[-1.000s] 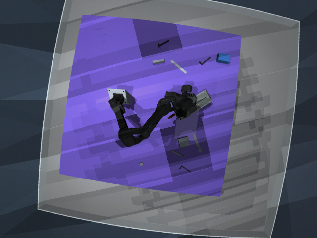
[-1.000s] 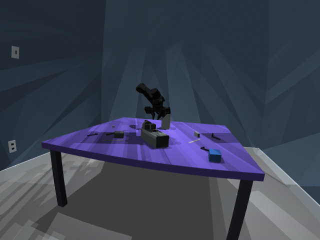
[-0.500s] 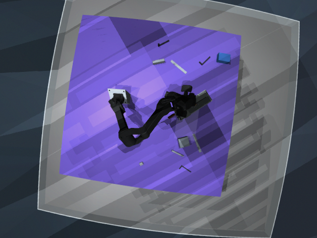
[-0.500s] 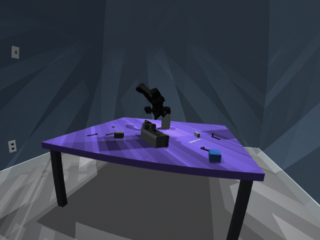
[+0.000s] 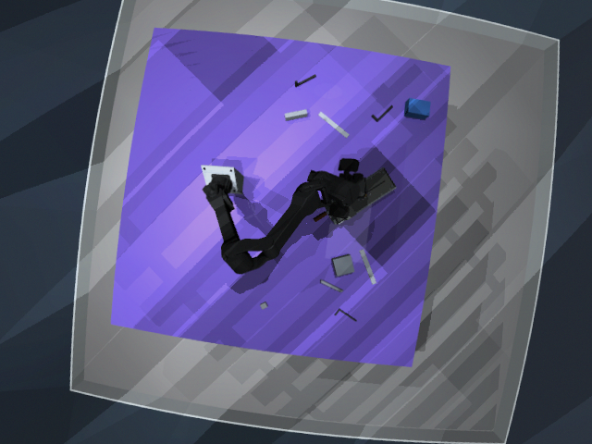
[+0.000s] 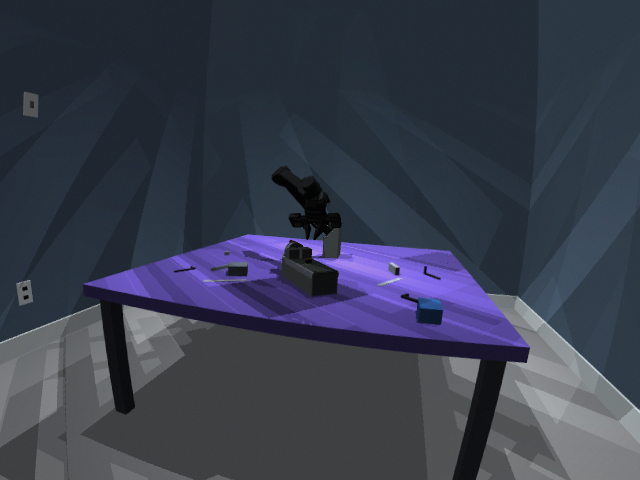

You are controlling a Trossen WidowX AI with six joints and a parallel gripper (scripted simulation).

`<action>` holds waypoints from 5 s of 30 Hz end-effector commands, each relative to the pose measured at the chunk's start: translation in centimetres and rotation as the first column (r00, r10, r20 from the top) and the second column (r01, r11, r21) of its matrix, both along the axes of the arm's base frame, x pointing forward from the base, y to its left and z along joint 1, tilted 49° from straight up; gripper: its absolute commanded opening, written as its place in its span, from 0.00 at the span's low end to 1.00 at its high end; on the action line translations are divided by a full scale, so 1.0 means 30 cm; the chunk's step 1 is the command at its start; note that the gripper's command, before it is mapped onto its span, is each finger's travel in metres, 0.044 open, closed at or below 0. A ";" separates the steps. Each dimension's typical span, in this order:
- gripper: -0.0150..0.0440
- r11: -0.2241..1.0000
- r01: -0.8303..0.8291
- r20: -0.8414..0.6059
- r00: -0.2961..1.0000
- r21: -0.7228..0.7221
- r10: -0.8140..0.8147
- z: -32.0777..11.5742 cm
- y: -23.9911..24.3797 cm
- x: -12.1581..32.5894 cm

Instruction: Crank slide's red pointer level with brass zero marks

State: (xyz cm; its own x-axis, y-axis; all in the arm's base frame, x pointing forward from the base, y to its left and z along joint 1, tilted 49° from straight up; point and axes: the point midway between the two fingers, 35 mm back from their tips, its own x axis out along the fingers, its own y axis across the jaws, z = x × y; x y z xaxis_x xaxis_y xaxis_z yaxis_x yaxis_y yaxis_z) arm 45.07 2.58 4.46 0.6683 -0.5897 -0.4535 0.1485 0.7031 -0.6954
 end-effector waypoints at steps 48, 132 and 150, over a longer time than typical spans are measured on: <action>0.25 1.000 0.000 0.000 1.000 0.000 0.000 0.000 0.000 0.000; 0.51 1.000 -0.001 0.000 1.000 0.000 0.001 0.000 0.001 0.000; 0.25 1.000 -0.001 0.000 1.000 0.001 0.001 0.000 0.001 0.000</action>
State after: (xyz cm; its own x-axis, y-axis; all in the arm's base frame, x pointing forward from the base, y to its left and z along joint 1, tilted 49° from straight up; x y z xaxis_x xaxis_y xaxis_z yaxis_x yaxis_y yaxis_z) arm 45.08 2.62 4.46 0.6691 -0.5884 -0.4540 0.1478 0.7040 -0.6947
